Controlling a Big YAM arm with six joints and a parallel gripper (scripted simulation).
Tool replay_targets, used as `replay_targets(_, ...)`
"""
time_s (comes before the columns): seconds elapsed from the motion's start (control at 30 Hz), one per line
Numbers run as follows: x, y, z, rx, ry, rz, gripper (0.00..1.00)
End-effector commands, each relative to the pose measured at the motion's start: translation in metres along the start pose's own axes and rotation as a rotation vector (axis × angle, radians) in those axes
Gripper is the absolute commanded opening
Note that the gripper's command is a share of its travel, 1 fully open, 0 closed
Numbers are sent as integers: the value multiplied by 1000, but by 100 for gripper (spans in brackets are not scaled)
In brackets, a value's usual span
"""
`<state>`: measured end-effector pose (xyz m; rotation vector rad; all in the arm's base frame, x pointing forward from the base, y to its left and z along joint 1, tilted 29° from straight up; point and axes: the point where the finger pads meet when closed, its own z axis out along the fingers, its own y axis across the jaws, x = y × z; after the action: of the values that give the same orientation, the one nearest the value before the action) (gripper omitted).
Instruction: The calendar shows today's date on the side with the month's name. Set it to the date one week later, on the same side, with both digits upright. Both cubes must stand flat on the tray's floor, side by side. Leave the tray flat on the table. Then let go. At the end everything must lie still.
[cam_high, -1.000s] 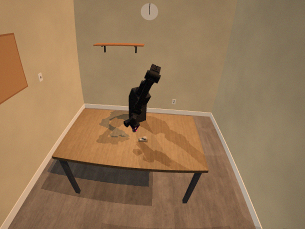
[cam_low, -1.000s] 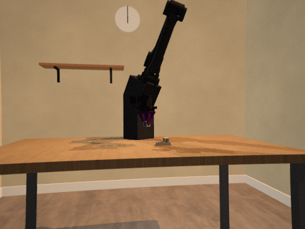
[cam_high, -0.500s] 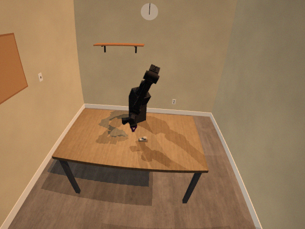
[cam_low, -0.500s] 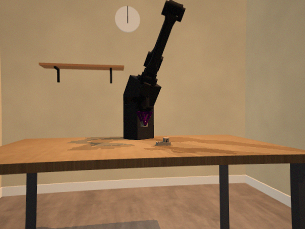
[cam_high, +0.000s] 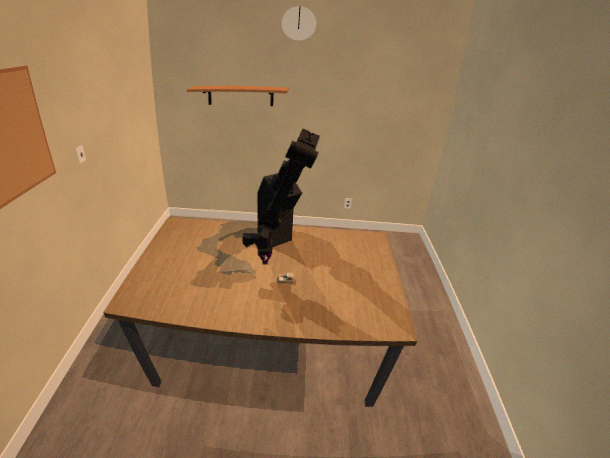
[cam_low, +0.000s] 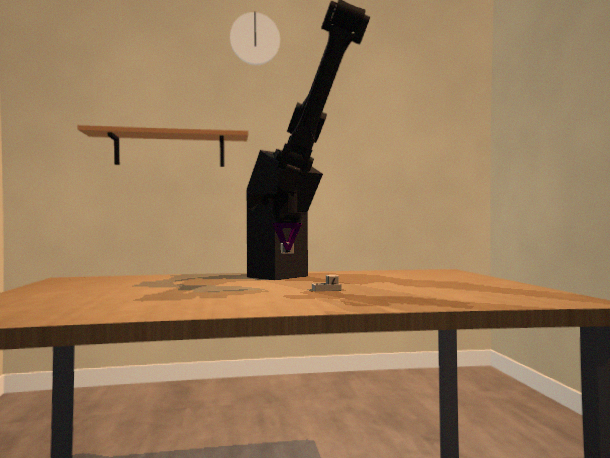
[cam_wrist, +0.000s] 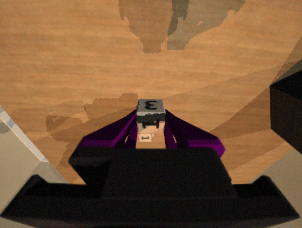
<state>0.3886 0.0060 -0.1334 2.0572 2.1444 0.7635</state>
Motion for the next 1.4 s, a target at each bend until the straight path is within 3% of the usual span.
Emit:
replay_targets(0.0, -3, 7, 0, -20, -6, 27, 26)
replay_targets(0.33, -3, 7, 1, -18, -5, 22, 26)
replay_targets(0.7, 2, 4, 19, -7, -1, 16, 26)
replay_targets(1.17, 2, 3, 83, -6, -1, 17, 26)
replay_targets(1.3, -7, 3, 87, -12, -8, 35, 26)
replay_targets(1.37, 1, 3, 95, -7, -2, 19, 26)
